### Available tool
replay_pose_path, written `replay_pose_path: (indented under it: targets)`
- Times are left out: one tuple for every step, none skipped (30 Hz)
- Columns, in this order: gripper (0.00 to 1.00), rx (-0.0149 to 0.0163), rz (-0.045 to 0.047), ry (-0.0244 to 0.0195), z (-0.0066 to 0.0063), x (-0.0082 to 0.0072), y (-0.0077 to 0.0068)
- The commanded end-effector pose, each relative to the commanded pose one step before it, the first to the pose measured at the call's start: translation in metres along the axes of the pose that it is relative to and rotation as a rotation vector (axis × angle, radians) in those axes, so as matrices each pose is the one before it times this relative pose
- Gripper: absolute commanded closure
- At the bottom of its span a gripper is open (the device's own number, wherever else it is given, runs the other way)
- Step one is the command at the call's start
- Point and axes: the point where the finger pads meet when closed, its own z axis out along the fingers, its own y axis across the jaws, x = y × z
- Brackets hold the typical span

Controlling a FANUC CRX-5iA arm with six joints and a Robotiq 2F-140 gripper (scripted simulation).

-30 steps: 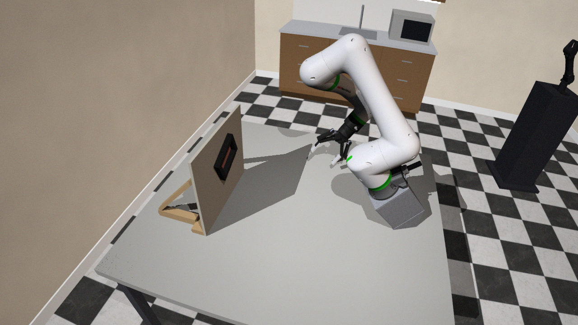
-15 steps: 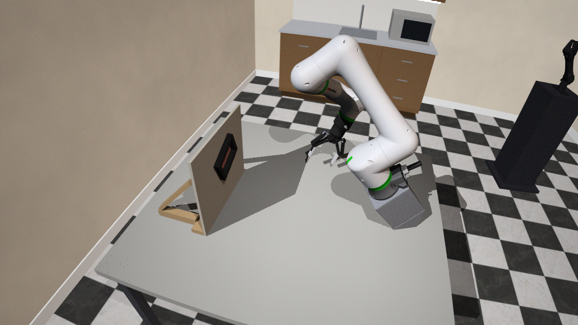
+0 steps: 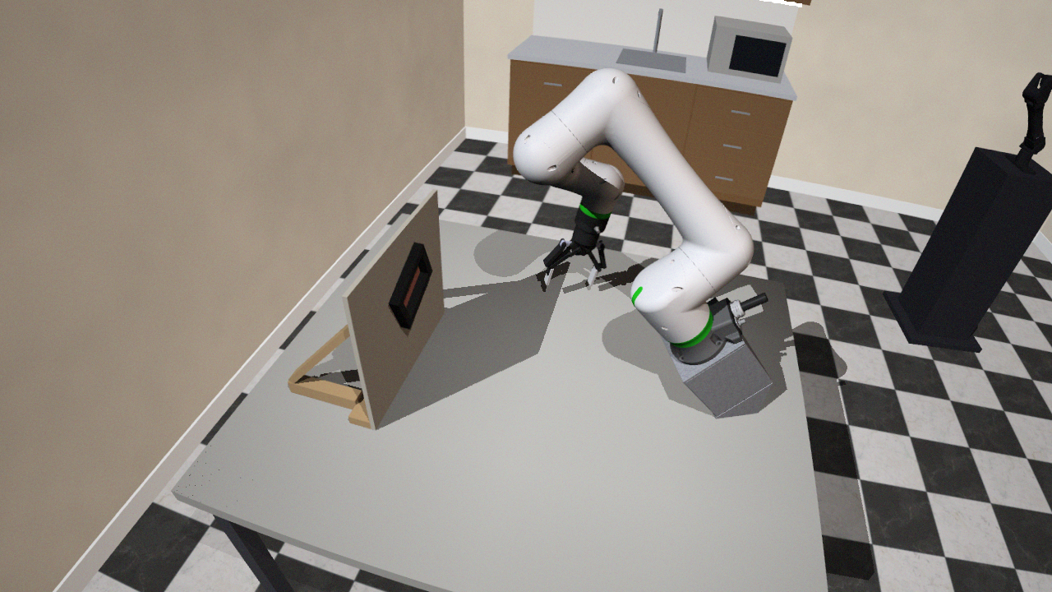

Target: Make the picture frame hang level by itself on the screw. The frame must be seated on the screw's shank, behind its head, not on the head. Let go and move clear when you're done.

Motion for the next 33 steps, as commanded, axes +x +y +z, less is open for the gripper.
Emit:
replay_pose_path:
  targets:
    - [0.0, -0.0011, -0.00049, -0.00002, 0.00007, 0.00011, -0.0001]
    - [0.0, 0.0, 0.0, 0.0, 0.0, 0.0, 0.0]
    - [0.0, 0.0, 0.0, 0.0, 0.0, 0.0, 0.0]
    - [0.0, 0.0, 0.0, 0.0, 0.0, 0.0, 0.0]
    - [0.0, -0.00012, -0.00007, 0.0001, 0.00003, 0.00003, -0.00003]
    - [0.0, -0.00076, -0.00045, 0.00067, 0.00018, 0.0002, -0.00017]
    - [0.0, -0.0019, -0.00115, 0.0017, 0.00046, 0.00052, -0.00043]
    - [0.0, -0.0034, -0.00208, 0.0031, 0.00083, 0.00094, -0.00078]
    - [0.0, -0.00508, -0.00319, 0.00478, 0.00124, 0.00143, -0.00123]
    - [0.0, -0.00679, -0.00441, 0.00669, 0.00167, 0.00198, -0.00176]
    - [0.0, 0.0, 0.0, 0.0, 0.0, 0.0, 0.0]
    - [0.0, 0.0, 0.0, 0.0, 0.0, 0.0, 0.0]
    - [0.0, -0.00836, -0.00571, 0.00877, 0.00207, 0.00255, -0.00238]
    - [0.0, -0.00967, -0.00702, 0.01096, 0.00242, 0.00312, -0.00307]
    - [0.0, -0.01059, -0.00829, 0.0132, 0.00269, 0.00367, -0.00384]
    - [0.0, -0.01105, -0.00946, 0.01543, 0.00287, 0.00418, -0.00468]
    - [0.0, -0.01101, -0.01048, 0.01757, 0.00294, 0.00464, -0.00554]
    - [0.0, -0.01048, -0.01129, 0.01953, 0.0029, 0.00503, -0.00642]
    - [0.0, -0.00948, -0.01185, 0.02123, 0.00276, 0.00533, -0.00726]
    - [0.0, -0.00812, -0.01212, 0.02257, 0.00254, 0.00554, -0.00802]
    - [0.0, -0.00649, -0.0121, 0.02347, 0.00226, 0.00563, -0.00865]
    - [0.0, -0.00473, -0.01177, 0.02388, 0.00194, 0.00562, -0.00912]
    - [0.0, -0.00297, -0.01118, 0.02375, 0.0016, 0.00549, -0.00937]
    - [0.0, -0.00134, -0.01035, 0.02308, 0.00126, 0.00526, -0.00938]
    - [0.0, 0.00006, -0.00934, 0.02187, 0.00096, 0.00492, -0.00914]
    - [0.0, 0.00114, -0.0082, 0.02017, 0.00069, 0.00449, -0.00864]
    - [0.0, 0.00188, -0.007, 0.01805, 0.00047, 0.00399, -0.0079]
    - [0.0, 0.0, 0.0, 0.0, 0.0, 0.0, 0.0]
    - [0.0, 0.0, 0.0, 0.0, 0.0, 0.0, 0.0]
    - [0.0, 0.00225, -0.00579, 0.01559, 0.00031, 0.00342, -0.00695]
    - [0.0, 0.00229, -0.00461, 0.01292, 0.00019, 0.00282, -0.00585]
    - [0.0, 0.00207, -0.0035, 0.01014, 0.00011, 0.00221, -0.00465]
    - [0.0, 0.00166, -0.00249, 0.00741, 0.00006, 0.00161, -0.00343]
